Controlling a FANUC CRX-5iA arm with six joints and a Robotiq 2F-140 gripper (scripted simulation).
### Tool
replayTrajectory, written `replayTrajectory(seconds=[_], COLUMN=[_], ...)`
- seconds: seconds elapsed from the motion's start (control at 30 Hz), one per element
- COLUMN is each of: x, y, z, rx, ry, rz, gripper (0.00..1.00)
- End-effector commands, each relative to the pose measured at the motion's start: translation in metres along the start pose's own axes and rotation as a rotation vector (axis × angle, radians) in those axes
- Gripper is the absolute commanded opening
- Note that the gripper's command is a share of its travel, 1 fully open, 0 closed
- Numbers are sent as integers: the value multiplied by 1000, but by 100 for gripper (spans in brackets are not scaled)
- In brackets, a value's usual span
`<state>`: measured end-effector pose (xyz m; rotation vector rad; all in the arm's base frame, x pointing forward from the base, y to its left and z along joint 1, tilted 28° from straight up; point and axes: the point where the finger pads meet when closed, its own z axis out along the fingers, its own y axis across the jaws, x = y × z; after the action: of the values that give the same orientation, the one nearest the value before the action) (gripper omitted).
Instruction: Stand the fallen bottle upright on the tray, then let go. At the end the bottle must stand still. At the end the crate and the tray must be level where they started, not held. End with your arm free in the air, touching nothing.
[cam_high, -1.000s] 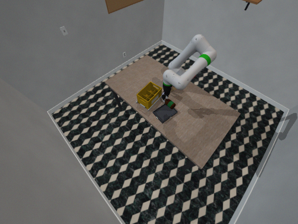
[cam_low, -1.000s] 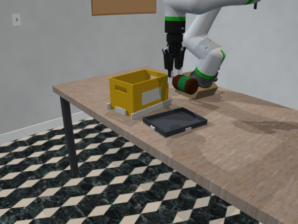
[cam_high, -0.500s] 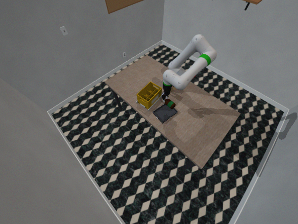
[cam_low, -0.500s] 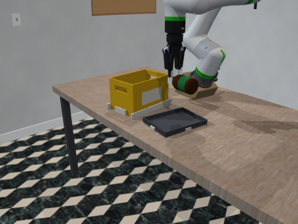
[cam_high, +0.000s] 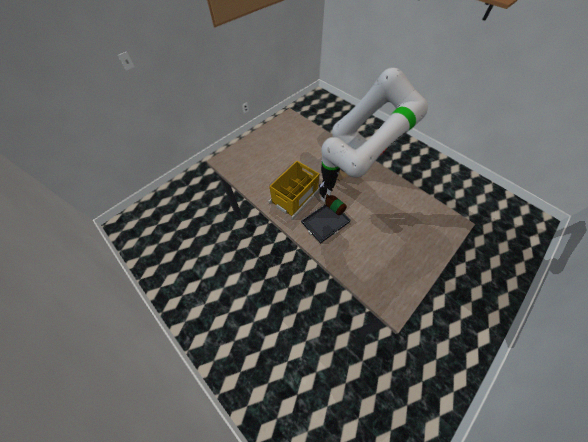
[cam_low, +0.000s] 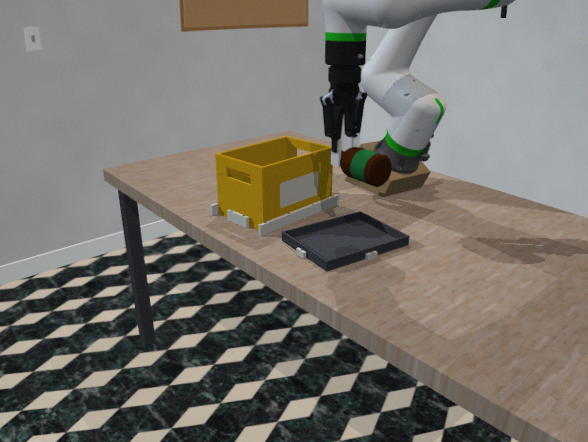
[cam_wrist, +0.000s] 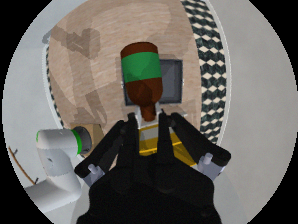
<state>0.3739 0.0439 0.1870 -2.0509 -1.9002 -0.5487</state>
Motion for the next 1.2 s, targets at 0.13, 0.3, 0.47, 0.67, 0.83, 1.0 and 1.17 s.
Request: replayTrajectory(seconds=[0.13, 0.3, 0.47, 0.67, 0.83, 1.0, 1.17], x=[0, 0, 0, 0, 0, 0, 0], y=[0, 0, 0, 0, 0, 0, 0], z=[0, 0, 0, 0, 0, 0, 0], rx=[0, 0, 0, 0, 0, 0, 0], ry=[0, 0, 0, 0, 0, 0, 0], rz=[0, -9, -43, -115, -193, -247, -260], gripper=[0, 0, 0, 0, 0, 0, 0])
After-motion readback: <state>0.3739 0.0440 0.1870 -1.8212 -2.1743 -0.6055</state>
